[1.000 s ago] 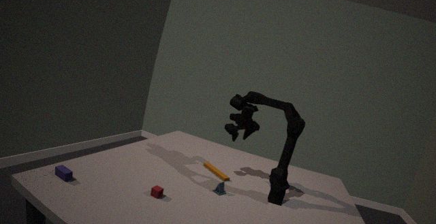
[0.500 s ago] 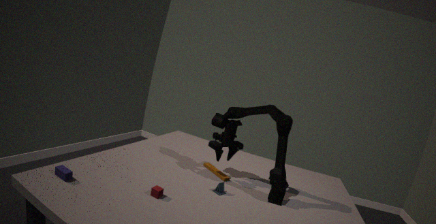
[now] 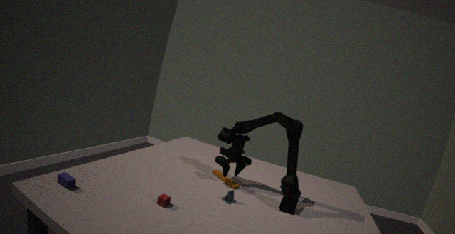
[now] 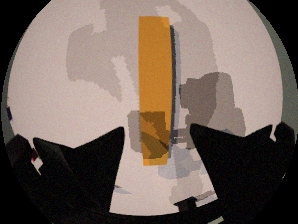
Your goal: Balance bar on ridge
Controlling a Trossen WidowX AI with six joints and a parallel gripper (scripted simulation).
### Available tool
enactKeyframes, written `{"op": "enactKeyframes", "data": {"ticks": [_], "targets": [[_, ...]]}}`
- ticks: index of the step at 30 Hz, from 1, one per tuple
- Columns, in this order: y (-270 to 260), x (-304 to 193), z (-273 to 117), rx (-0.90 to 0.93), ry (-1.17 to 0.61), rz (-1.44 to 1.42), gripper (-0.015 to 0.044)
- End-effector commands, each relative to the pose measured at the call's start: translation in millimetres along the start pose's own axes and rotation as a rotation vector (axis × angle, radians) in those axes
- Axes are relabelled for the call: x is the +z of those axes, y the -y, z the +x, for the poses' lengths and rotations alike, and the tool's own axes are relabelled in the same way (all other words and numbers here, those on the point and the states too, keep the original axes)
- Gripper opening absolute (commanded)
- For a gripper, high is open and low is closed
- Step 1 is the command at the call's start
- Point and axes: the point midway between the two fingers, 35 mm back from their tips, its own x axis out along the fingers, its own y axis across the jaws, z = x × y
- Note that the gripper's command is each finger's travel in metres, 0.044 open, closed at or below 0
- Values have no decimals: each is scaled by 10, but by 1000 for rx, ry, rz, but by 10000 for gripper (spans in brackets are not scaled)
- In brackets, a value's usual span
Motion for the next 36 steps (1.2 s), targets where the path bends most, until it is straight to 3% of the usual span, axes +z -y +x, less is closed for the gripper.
{"op": "enactKeyframes", "data": {"ticks": [1,18,36], "targets": [[-5,-8,43,3,-4,3,315],[-5,-9,290,3,-4,3,315],[-5,-10,292,3,-4,3,315]]}}
